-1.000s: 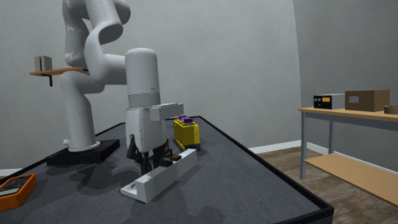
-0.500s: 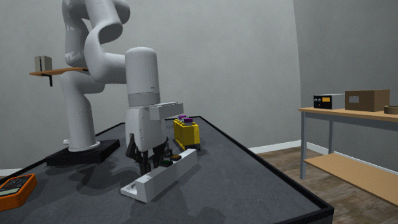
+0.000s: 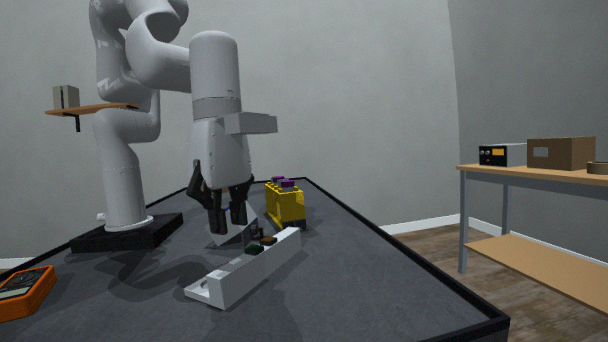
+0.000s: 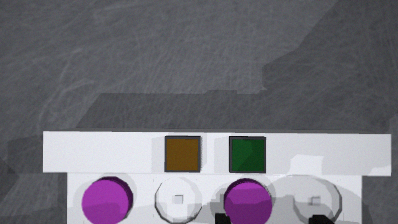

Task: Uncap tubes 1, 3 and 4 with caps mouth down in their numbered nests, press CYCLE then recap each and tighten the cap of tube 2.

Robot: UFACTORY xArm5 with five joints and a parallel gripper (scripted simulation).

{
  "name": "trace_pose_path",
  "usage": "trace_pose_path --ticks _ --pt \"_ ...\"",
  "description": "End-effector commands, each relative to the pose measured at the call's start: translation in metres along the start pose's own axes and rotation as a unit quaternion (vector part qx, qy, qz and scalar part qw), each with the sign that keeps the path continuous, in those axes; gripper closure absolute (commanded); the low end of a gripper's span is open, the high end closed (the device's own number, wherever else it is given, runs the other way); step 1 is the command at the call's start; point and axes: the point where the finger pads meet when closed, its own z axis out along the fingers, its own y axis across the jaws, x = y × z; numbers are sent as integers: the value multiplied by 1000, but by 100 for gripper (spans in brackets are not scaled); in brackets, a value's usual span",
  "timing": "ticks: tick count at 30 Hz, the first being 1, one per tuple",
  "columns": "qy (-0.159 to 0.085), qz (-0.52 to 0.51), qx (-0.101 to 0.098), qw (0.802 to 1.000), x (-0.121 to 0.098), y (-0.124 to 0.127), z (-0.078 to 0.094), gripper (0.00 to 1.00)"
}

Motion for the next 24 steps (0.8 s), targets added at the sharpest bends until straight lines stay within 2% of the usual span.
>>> trace_pose_path --ticks 1,12,17,20,24 --pt "1 0 -3 1000 1 0 -21 54" --pt "1 0 -3 1000 1 0 -74 54" --pt "1 0 -3 1000 1 0 -74 54" --pt "2 125 -3 992 -3 -25 -74 54" --pt "2 205 -3 979 -6 -43 -74 54"
